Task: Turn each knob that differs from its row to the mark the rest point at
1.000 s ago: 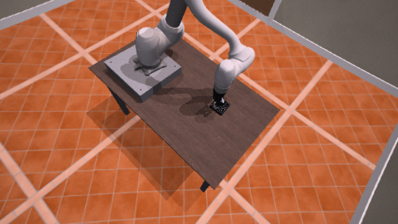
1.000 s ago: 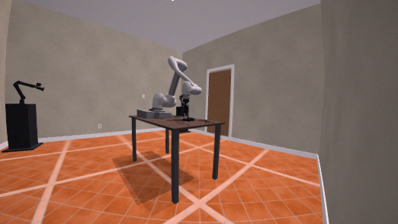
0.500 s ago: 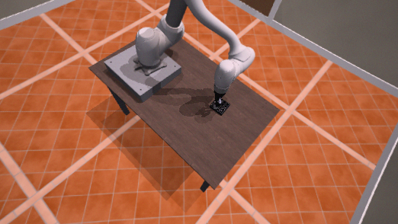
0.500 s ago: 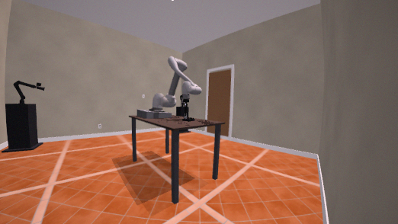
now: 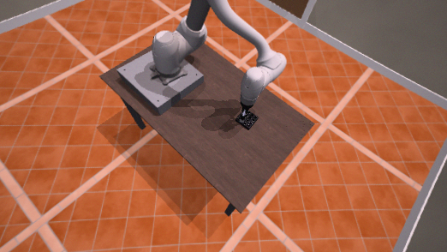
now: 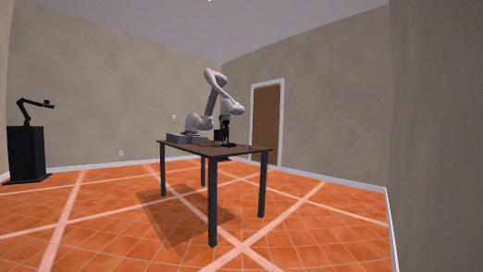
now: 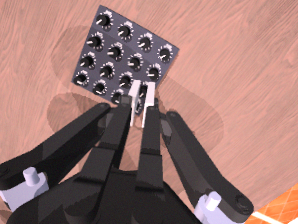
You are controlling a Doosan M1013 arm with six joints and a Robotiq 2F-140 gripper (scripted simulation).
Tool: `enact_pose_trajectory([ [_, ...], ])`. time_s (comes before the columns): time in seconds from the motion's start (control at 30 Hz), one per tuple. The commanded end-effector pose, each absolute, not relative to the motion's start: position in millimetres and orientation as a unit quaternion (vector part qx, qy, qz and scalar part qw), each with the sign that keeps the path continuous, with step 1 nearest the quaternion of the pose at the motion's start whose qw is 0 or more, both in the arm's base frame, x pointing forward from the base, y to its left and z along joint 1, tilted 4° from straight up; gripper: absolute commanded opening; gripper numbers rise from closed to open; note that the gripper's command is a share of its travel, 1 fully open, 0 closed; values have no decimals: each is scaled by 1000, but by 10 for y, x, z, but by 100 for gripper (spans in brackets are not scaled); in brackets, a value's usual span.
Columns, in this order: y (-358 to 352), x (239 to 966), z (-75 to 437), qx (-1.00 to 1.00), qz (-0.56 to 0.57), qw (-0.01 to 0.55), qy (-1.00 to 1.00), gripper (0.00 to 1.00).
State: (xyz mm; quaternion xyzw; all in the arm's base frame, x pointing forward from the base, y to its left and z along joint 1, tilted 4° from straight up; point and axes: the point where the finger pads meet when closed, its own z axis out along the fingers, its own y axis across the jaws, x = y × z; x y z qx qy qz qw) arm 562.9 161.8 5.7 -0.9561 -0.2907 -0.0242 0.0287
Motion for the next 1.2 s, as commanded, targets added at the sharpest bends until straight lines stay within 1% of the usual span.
enact_pose_trajectory([
  [0.0, 1619, 5630, 58, -963, -23, 26, -267, 5],
  [0.47, 1619, 5630, 58, -986, -20, 29, -162, 5],
  [1.17, 1619, 5630, 58, -991, -19, 29, -128, 5],
])
